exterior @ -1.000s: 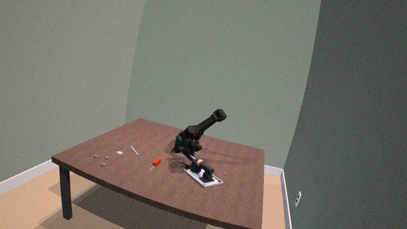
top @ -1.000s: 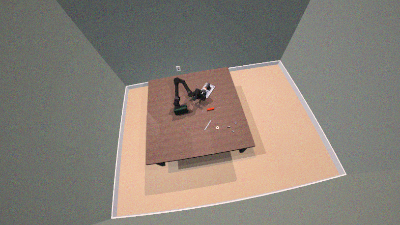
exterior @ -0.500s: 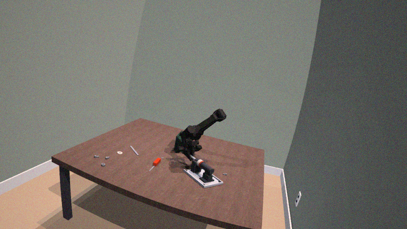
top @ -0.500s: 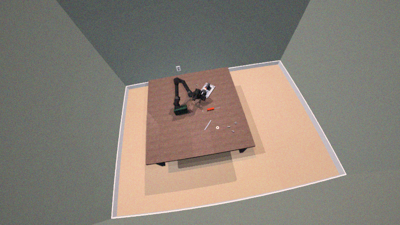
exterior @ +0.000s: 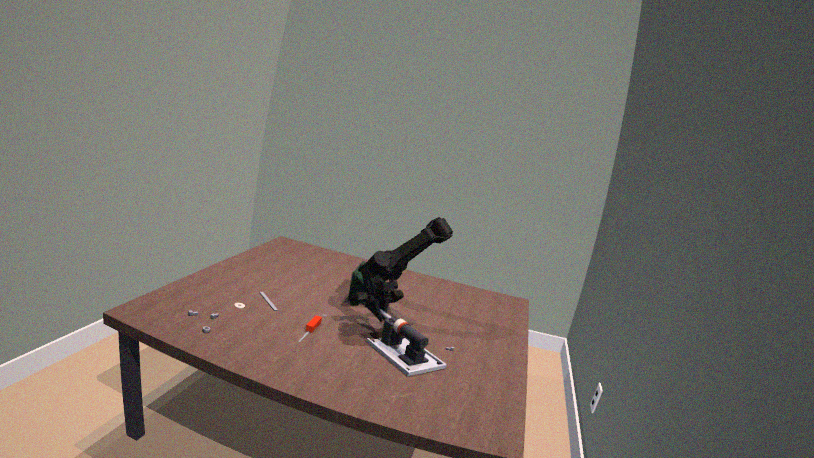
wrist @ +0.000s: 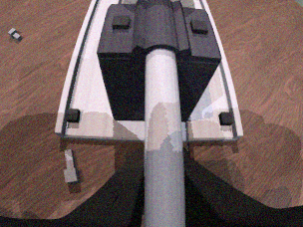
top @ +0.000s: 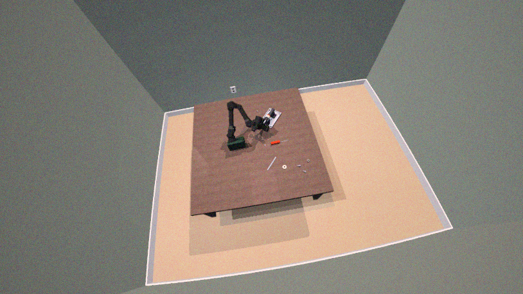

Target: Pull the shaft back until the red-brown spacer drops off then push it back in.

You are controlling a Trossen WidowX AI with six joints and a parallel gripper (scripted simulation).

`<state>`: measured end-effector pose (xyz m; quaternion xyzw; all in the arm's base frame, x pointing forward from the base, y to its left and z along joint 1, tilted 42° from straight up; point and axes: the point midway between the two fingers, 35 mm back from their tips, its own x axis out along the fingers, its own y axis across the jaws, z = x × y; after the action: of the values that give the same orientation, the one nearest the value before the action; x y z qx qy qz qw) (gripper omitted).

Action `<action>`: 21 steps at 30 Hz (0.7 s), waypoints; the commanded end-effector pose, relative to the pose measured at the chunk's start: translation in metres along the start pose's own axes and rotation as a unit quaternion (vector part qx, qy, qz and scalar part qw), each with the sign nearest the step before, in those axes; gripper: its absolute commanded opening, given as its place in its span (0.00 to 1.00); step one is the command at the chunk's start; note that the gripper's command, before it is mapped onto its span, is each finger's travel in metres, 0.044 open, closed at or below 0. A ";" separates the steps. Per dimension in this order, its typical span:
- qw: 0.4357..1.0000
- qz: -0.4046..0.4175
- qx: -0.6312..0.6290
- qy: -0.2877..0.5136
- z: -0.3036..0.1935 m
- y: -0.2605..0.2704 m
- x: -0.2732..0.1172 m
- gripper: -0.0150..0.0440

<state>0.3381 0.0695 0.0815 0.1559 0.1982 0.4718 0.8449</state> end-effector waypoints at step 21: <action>1.000 0.002 -0.002 0.000 -0.002 0.000 -0.002 0.25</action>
<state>0.3365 0.0682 0.0804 0.1558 0.1983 0.4718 0.8449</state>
